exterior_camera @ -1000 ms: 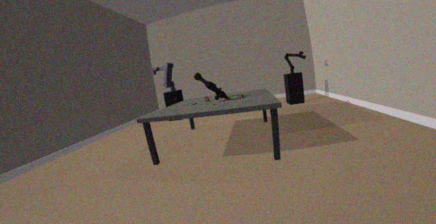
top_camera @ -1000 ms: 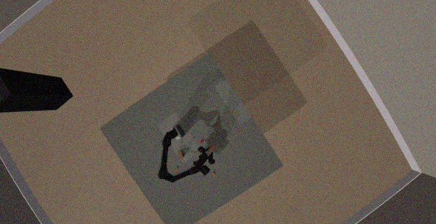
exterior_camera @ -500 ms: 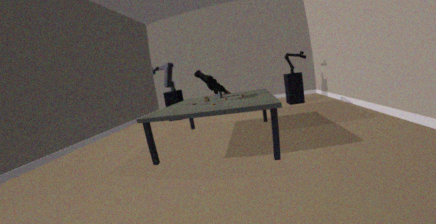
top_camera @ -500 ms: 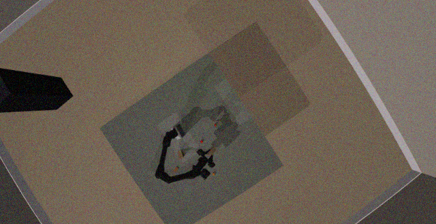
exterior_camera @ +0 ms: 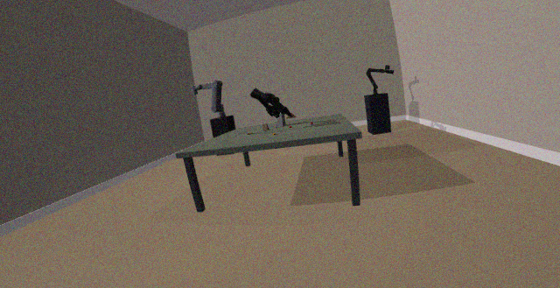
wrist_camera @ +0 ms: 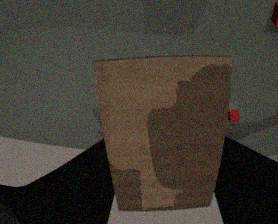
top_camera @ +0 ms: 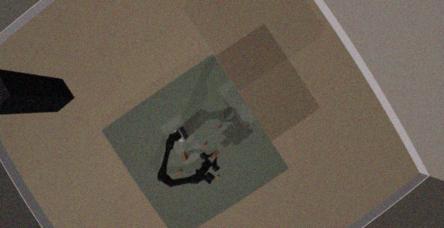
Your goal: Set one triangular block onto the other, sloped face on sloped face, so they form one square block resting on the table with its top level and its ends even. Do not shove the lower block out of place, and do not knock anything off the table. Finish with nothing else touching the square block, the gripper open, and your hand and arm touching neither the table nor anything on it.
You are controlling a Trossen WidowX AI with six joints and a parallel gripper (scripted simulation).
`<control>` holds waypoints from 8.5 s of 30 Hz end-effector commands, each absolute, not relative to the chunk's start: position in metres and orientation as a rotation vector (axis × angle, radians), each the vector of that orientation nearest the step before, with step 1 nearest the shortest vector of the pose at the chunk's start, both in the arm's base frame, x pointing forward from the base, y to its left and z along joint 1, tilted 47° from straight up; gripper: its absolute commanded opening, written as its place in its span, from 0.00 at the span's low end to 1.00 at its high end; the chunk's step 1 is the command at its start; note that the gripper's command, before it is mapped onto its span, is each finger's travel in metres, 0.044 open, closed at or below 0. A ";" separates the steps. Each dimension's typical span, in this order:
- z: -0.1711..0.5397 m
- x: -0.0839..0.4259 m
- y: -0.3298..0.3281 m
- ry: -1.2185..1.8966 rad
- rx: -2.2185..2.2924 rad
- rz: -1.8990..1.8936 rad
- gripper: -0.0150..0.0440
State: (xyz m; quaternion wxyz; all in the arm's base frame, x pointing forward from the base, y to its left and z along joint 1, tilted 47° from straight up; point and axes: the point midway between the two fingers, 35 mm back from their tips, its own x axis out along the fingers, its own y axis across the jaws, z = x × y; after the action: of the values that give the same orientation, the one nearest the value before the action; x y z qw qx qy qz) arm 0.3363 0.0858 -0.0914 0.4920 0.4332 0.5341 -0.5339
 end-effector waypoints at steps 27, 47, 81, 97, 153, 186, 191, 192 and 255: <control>-0.099 0.335 0.099 1.488 0.055 -0.927 0.25; -0.096 0.339 0.110 1.554 -0.553 -0.694 0.25; 0.020 0.300 0.032 1.559 -0.554 -0.685 0.25; 0.060 0.257 -0.011 1.561 -0.558 -0.687 0.25; 0.098 0.163 -0.058 1.542 -0.552 -0.669 0.25; 0.067 0.171 -0.093 1.566 -0.577 -0.702 0.25; 0.068 0.171 -0.093 1.565 -0.578 -0.703 0.25; 0.068 0.171 -0.093 1.565 -0.578 -0.703 0.25; 0.052 0.178 -0.112 1.564 -0.580 -0.705 0.25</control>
State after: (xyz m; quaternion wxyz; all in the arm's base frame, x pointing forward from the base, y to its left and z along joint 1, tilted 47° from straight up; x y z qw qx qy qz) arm 0.1776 -0.1108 0.0515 0.6183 -0.2491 0.6796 -0.3064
